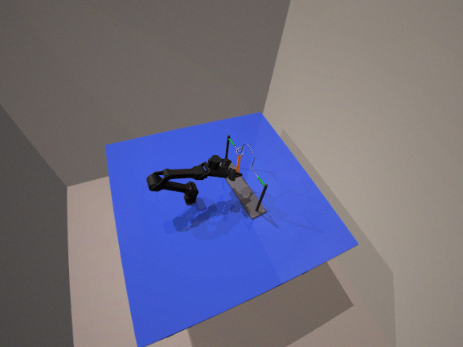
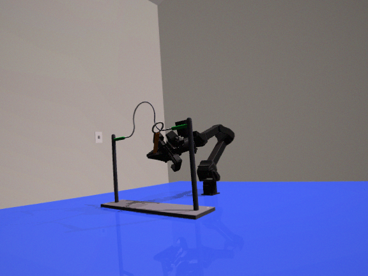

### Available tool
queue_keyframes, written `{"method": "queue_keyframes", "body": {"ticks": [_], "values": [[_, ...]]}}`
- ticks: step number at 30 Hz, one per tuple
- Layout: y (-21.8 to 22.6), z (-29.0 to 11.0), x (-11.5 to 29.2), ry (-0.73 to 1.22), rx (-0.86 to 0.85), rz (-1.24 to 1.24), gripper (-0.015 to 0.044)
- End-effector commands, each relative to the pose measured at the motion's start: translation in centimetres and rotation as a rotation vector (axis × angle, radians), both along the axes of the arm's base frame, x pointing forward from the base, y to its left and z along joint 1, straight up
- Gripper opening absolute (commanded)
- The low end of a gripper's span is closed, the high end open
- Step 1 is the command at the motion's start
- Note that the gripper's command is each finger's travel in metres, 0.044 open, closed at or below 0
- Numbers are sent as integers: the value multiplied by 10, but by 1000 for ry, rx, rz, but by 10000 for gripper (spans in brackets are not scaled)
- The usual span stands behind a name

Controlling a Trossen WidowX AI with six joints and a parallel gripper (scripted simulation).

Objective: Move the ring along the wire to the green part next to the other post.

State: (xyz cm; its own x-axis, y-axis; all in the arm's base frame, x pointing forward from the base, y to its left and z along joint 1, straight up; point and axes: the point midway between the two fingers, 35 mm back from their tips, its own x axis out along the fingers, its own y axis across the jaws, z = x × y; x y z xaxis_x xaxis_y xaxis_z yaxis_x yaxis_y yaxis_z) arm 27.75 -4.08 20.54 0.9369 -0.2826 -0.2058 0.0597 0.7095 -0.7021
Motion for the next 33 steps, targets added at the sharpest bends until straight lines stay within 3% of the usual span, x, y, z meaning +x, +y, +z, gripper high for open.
{"method": "queue_keyframes", "body": {"ticks": [1,20,33], "values": [[10,-13,1,6,88,16,-150],[68,-40,-4,47,488,23,-150],[102,-44,-8,65,666,26,-150]]}}
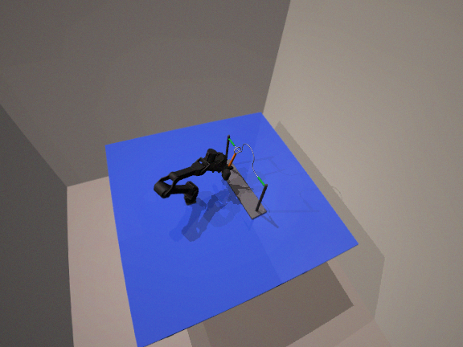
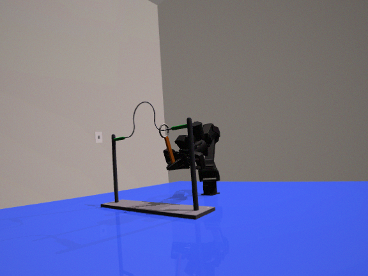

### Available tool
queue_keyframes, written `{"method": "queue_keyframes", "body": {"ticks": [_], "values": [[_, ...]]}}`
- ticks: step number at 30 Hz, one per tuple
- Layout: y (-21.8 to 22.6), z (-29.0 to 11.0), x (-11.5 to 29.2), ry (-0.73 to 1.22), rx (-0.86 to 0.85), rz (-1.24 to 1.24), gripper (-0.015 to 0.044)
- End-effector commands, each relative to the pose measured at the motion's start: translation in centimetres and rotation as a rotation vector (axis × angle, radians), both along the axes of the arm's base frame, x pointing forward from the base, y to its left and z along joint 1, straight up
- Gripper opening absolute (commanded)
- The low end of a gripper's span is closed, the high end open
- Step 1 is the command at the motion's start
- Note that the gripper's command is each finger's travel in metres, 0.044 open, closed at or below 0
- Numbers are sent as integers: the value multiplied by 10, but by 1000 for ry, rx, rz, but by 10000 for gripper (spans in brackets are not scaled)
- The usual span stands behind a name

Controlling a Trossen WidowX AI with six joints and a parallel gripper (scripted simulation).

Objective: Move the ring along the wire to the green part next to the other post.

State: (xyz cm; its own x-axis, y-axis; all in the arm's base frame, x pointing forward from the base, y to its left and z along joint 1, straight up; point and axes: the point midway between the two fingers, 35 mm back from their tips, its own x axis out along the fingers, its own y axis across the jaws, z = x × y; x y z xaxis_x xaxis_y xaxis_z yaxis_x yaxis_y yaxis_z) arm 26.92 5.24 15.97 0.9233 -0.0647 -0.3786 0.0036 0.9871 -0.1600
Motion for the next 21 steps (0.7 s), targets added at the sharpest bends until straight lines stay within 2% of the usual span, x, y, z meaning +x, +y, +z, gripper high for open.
{"method": "queue_keyframes", "body": {"ticks": [1,21], "values": [[11,1,0,5,53,-6,-150],[38,1,-3,11,118,-4,-150]]}}
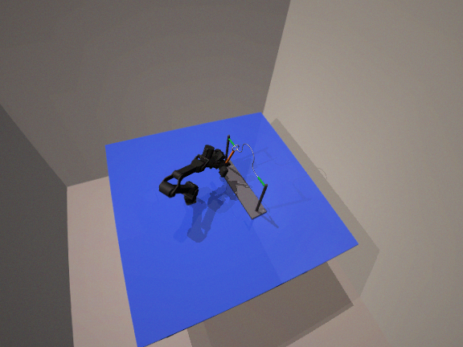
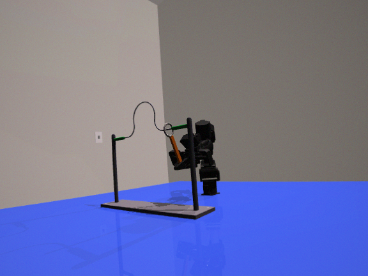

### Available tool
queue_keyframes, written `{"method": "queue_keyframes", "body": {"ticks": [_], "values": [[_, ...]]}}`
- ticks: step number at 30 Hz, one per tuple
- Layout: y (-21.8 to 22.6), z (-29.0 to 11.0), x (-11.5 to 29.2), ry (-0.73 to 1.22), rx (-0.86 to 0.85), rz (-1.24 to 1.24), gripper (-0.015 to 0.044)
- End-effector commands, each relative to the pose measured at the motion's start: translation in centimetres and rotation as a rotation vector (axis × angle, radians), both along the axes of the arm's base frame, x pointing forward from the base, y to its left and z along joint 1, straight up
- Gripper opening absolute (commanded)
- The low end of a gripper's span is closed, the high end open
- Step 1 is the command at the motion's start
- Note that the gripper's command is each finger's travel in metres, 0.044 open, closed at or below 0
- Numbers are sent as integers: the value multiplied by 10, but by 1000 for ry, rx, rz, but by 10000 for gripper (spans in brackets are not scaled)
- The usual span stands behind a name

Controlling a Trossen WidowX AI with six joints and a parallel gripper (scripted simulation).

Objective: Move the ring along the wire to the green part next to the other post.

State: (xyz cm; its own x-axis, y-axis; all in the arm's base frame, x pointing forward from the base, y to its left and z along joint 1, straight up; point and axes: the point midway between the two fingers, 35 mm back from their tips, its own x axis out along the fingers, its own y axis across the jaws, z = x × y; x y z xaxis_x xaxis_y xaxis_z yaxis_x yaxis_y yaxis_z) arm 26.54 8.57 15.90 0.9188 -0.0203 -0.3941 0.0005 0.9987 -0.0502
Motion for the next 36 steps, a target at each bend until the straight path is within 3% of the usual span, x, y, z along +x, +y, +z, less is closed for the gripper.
{"method": "queue_keyframes", "body": {"ticks": [1,36], "values": [[6,2,1,-1,8,-6,-150],[35,-5,-2,-3,13,-6,-150]]}}
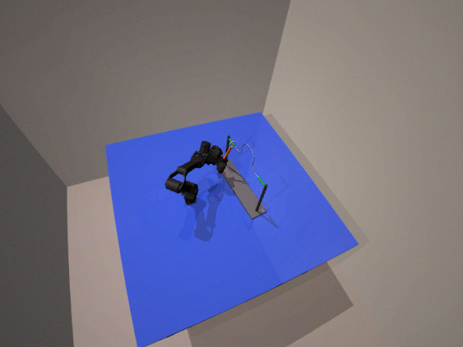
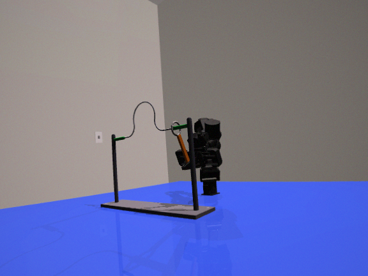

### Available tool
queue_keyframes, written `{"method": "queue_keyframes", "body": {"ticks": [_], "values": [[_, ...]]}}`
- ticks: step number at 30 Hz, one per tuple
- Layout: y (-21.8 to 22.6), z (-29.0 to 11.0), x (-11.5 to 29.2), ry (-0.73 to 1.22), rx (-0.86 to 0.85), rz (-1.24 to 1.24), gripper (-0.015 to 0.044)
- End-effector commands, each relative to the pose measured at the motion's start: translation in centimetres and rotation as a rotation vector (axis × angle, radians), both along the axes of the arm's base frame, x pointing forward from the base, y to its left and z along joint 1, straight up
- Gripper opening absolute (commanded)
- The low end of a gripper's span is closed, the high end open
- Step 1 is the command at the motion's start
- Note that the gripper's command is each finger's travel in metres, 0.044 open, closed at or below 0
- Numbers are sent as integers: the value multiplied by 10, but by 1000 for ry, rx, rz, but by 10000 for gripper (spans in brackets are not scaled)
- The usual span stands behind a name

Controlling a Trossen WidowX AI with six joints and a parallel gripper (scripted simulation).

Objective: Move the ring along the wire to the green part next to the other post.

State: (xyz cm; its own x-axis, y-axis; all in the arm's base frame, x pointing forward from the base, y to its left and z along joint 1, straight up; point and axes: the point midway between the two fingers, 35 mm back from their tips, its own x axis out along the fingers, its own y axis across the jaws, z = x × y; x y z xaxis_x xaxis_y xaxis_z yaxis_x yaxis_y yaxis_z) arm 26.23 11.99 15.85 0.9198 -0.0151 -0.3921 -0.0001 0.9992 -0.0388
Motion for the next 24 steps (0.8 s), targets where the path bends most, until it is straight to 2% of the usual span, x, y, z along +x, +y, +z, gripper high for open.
{"method": "queue_keyframes", "body": {"ticks": [1,24], "values": [[1,-6,1,0,1,-6,-150],[1,-11,1,0,1,-6,-150]]}}
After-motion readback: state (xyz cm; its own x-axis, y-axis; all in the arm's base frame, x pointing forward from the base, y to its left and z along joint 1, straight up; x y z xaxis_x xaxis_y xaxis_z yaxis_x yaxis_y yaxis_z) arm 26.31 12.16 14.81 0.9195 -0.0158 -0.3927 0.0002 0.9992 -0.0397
